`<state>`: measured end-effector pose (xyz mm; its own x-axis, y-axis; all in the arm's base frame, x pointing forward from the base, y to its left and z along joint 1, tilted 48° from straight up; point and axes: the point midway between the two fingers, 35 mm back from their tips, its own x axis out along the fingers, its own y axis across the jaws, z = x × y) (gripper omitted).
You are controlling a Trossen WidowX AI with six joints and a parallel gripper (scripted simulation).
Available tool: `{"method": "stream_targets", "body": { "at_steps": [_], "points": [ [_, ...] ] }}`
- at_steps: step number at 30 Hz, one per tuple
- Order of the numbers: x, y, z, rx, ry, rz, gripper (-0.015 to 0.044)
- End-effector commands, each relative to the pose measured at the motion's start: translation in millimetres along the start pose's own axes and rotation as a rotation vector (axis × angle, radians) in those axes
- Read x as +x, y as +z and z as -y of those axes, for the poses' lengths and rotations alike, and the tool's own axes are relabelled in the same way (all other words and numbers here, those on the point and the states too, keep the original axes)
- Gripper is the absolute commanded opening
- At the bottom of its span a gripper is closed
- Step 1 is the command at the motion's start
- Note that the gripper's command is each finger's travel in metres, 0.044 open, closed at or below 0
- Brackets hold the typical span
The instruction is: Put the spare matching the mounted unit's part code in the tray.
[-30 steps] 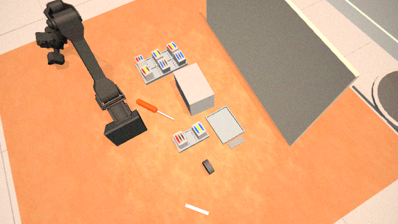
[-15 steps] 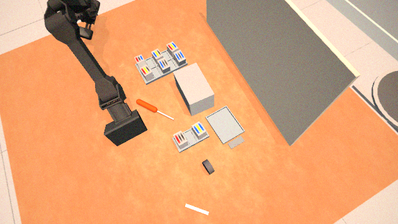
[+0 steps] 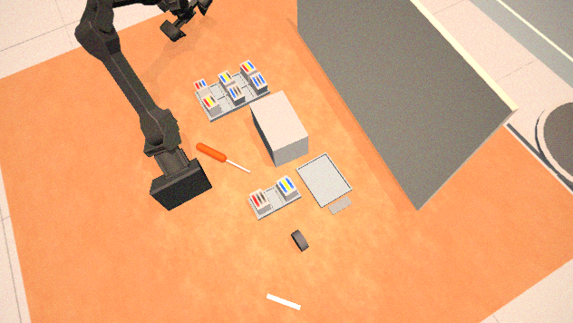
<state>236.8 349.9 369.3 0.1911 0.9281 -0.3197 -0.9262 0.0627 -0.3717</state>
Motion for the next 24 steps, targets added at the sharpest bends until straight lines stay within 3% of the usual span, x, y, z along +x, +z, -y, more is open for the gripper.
{"method": "stream_targets", "body": {
  "at_steps": [1,7,13,24],
  "points": [
    [-2,-34,26,0.129,-0.035,-0.078,0.044],
    [-18,-121,73,0.343,-0.098,-0.257,0.044],
    [-58,-218,106,0.606,-0.163,-0.427,0.044],
    [-149,-348,114,1.052,-0.228,-0.598,0.044]
  ]
}}
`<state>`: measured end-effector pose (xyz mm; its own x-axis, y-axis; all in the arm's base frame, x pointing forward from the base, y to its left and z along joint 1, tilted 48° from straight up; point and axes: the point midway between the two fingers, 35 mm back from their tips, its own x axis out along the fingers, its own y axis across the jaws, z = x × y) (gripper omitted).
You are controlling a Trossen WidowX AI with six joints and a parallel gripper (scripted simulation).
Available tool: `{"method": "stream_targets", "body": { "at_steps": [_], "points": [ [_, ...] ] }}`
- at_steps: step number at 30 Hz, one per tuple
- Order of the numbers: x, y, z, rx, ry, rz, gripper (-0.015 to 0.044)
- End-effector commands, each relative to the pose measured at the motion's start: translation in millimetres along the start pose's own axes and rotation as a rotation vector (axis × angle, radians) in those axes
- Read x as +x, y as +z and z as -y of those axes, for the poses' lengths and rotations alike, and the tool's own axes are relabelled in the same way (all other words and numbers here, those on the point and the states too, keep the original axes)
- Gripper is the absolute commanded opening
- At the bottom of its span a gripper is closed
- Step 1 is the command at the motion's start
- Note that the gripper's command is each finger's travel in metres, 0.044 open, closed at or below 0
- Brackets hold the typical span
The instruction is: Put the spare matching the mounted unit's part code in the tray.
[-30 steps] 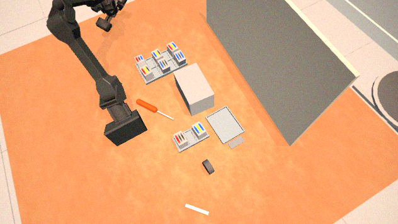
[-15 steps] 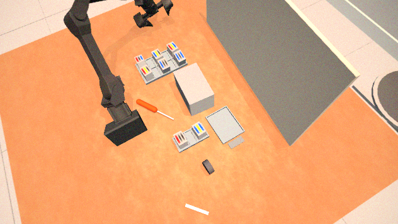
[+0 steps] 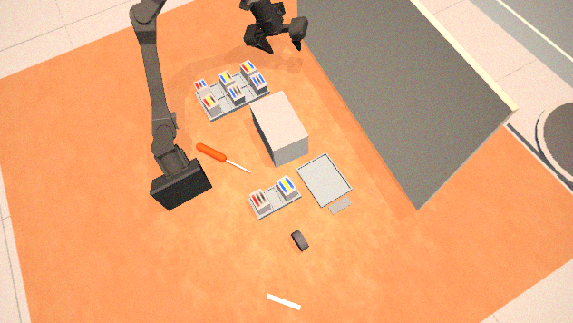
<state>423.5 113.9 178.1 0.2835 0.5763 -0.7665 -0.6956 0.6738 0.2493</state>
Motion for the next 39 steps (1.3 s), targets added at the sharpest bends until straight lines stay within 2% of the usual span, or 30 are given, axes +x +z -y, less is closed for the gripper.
{"method": "stream_targets", "body": {
  "at_steps": [1,5,25,33,39],
  "points": [
    [-6,-40,46,0.178,0.011,-0.066,0.044],
    [-18,-92,90,0.396,0.044,-0.126,0.044],
    [-20,-92,87,0.382,0.048,-0.125,0.044],
    [-79,-95,-20,-0.249,0.198,-0.046,0.044],
    [-107,-107,-82,-0.612,0.26,0.041,0.044]
  ]
}}
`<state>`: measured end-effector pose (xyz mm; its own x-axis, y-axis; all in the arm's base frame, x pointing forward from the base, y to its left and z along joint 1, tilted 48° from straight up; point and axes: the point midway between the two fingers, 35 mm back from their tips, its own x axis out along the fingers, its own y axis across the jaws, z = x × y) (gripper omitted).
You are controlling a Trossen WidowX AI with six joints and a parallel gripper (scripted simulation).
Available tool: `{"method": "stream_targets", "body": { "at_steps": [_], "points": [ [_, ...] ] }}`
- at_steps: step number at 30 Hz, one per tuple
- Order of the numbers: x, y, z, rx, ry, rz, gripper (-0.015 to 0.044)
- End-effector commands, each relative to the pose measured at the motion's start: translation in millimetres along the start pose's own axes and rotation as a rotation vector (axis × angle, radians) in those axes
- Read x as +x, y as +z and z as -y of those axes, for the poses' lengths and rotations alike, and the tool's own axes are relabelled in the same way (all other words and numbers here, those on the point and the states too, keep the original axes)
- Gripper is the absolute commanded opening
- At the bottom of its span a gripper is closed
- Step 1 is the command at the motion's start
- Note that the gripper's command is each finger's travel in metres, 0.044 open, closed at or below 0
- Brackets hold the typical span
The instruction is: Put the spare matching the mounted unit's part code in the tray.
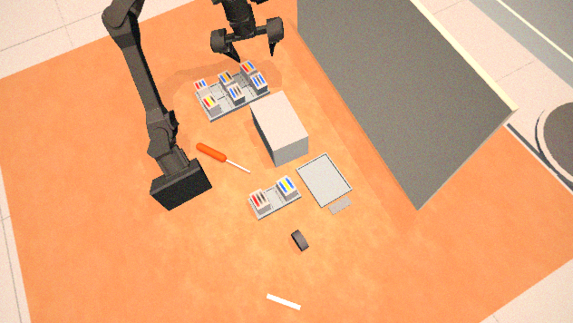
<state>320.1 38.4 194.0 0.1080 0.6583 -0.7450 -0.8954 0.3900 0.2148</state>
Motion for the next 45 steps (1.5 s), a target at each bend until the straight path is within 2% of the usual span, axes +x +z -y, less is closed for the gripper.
{"method": "stream_targets", "body": {
  "at_steps": [1,4,13,18,19,45],
  "points": [
    [-12,5,-71,-0.383,0.059,0.066,0.044],
    [-15,5,-95,-0.514,0.068,0.091,0.044],
    [-15,5,-95,-0.518,0.068,0.092,0.044],
    [11,11,-96,-0.513,0.114,0.091,0.0309],
    [17,13,-97,-0.511,0.125,0.09,0.03],
    [50,16,-99,-0.511,0.134,0.084,0.03]
  ]
}}
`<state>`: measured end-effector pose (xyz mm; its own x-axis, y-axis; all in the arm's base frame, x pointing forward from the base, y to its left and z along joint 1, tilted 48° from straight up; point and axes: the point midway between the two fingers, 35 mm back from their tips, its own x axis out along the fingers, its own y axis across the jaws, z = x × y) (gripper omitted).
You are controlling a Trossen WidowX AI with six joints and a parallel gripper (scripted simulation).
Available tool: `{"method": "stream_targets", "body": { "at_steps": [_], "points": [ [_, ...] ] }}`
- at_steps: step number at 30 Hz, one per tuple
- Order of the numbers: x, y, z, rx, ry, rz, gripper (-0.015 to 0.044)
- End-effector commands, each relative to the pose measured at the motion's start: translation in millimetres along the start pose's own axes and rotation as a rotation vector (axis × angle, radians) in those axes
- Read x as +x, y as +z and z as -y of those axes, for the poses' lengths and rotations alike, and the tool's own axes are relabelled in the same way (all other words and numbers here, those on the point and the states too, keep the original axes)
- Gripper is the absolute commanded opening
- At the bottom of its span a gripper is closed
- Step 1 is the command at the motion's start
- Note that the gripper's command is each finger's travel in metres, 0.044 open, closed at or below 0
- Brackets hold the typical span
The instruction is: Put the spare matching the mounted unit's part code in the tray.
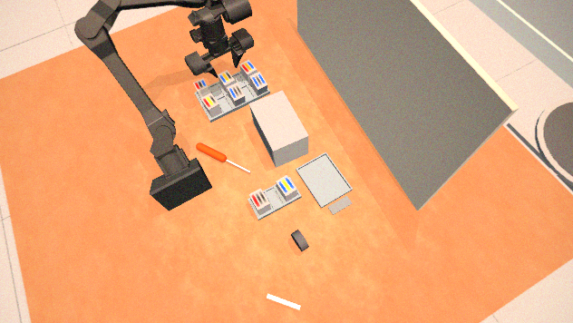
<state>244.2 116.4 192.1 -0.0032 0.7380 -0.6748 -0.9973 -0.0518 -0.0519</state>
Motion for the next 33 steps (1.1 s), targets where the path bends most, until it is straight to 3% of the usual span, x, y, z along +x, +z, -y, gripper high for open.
{"method": "stream_targets", "body": {
  "at_steps": [1,33],
  "points": [
    [7,0,-1,0.005,0.003,0.001,0.03],
    [58,2,-4,0.005,0.002,0.01,0.03]
  ]
}}
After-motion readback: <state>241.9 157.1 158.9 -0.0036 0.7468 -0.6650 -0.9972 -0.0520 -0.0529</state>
